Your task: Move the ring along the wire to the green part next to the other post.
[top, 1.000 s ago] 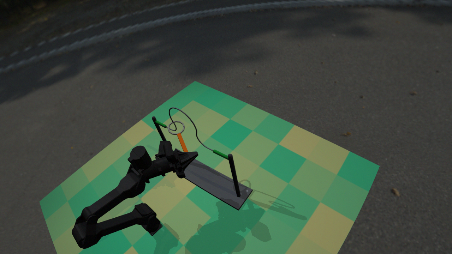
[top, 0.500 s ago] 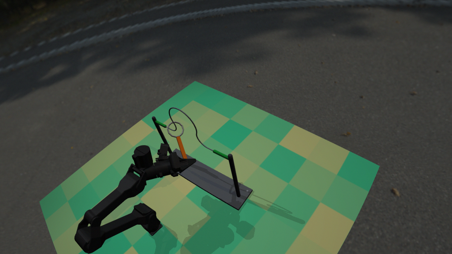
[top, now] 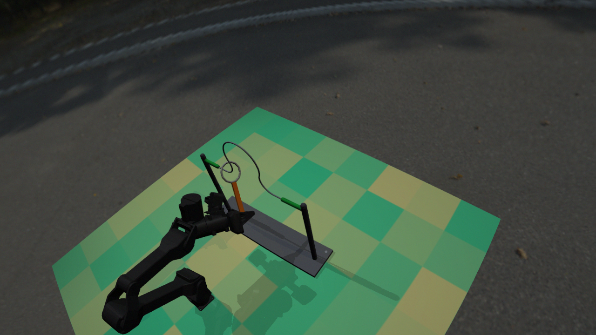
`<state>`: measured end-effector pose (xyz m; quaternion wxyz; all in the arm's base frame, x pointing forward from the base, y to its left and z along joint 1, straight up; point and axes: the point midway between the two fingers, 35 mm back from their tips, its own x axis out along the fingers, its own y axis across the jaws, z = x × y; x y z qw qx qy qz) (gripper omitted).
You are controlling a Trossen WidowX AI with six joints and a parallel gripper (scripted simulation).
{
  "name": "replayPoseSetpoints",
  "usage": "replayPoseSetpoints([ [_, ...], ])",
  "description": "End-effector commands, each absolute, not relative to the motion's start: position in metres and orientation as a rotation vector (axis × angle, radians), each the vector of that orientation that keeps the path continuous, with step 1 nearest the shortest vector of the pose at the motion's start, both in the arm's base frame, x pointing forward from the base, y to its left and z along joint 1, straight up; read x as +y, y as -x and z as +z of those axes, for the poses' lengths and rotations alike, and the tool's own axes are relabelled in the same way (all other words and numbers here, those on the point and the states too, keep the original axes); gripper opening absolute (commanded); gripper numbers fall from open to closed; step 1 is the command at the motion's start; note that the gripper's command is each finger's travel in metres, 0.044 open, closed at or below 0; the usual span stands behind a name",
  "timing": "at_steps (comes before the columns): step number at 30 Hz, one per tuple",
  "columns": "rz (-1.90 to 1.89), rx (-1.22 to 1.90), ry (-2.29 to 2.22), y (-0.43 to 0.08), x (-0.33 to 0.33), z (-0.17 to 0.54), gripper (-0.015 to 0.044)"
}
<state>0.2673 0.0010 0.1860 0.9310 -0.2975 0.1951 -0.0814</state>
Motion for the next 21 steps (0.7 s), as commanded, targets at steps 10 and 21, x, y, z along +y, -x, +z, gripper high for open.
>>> replayPoseSetpoints([
  [10,-0.084,0.434,0.331,-0.265,0.045,0.164,-0.015],
  [21,-0.039,0.455,0.157,-0.261,0.078,0.158,-0.015],
])
